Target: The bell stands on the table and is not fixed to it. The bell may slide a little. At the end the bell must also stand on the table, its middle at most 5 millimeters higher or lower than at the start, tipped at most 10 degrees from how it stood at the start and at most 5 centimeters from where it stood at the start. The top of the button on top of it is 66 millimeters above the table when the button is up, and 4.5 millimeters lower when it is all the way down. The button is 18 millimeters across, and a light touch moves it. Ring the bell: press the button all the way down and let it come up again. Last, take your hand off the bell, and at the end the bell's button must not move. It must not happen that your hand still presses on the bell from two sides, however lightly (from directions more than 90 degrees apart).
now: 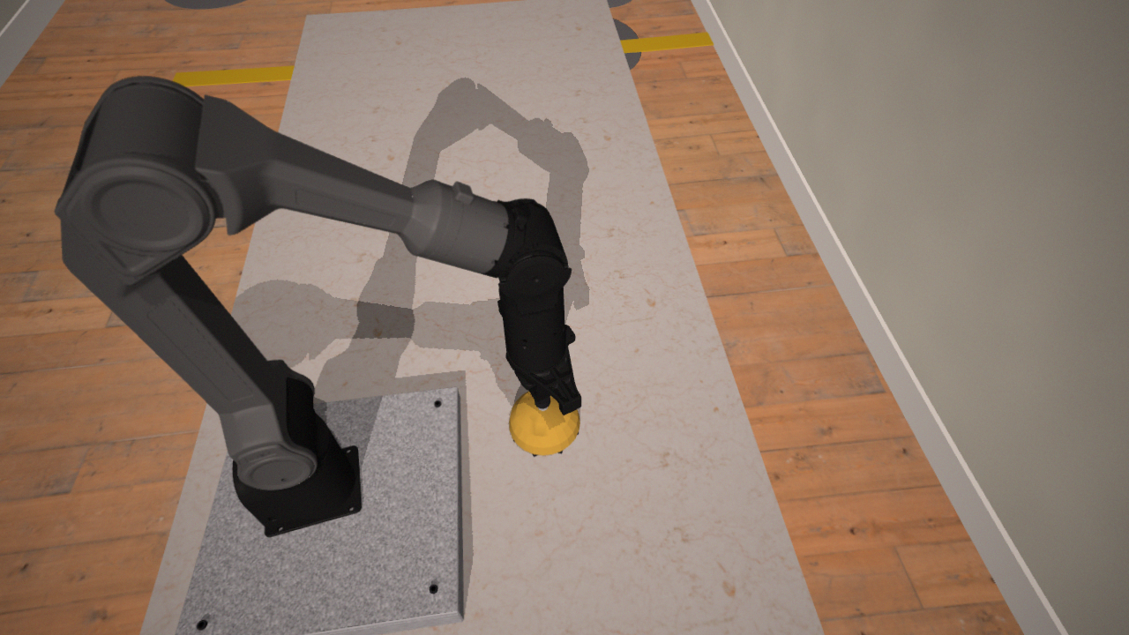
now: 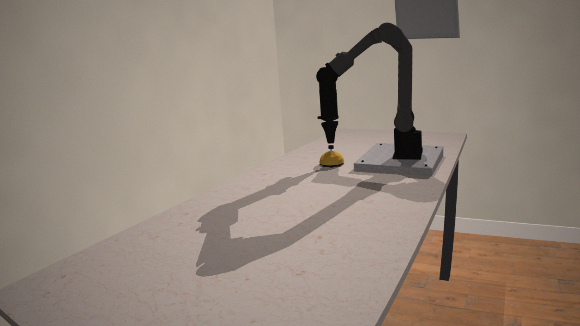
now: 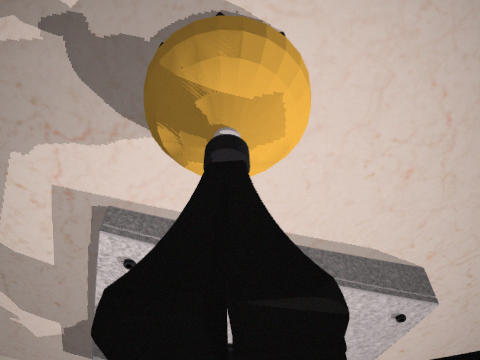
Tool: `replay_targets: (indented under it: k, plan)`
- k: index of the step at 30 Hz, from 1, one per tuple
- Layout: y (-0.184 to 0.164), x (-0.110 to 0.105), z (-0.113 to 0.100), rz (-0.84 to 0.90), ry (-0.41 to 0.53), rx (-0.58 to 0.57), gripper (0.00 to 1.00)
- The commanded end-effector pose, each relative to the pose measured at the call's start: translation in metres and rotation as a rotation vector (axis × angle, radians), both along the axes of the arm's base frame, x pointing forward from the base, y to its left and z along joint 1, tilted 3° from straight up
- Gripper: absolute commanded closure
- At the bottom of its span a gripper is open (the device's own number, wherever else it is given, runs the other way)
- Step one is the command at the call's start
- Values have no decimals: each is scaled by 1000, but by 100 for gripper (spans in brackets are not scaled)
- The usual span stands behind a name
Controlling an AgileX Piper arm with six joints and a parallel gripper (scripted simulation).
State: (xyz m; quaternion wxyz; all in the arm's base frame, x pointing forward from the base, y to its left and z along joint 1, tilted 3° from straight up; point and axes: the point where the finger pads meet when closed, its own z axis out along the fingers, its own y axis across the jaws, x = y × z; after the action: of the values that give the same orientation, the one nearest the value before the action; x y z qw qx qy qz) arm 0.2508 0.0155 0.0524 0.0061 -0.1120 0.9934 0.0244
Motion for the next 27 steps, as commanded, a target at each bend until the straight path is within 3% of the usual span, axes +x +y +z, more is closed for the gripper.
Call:
replay_targets:
  k: [1, 27]
  plan:
    - [1, 0, -1, 1, 2, 1, 100]
    - [1, 0, -11, 1, 2, 1, 100]
